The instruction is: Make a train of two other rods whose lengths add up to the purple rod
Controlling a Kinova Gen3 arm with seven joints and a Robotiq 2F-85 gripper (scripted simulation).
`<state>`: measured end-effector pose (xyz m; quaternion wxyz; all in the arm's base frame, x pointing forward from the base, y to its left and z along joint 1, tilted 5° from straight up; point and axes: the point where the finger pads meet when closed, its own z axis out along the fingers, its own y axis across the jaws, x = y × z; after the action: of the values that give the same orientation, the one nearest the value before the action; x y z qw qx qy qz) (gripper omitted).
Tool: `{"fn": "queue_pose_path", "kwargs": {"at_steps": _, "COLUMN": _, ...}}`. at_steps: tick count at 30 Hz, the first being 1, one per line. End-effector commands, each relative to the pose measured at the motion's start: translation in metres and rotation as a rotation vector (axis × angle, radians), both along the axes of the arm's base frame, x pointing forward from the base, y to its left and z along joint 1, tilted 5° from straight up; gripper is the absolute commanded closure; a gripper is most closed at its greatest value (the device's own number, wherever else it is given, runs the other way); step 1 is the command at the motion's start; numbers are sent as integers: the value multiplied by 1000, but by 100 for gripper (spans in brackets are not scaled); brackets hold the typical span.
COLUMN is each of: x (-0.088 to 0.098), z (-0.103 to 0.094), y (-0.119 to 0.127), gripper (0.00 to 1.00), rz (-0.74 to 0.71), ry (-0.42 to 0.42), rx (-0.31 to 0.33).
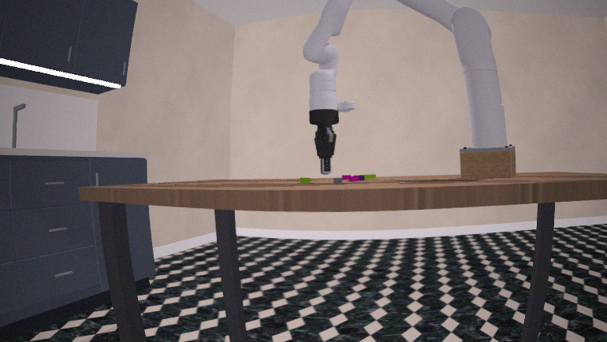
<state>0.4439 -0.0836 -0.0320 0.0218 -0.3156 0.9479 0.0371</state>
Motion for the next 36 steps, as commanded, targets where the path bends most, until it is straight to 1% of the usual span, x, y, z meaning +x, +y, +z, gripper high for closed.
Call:
{"fn": "queue_pose_path", "kwargs": {"at_steps": 1, "x": 3, "z": 0, "y": 1, "gripper": 95, "rz": 17, "ry": -7, "rx": -2}}
{"fn": "queue_pose_path", "kwargs": {"at_steps": 36, "x": 1, "z": 0, "y": 1, "gripper": 95, "rz": 31, "ry": -8, "rx": -2}}
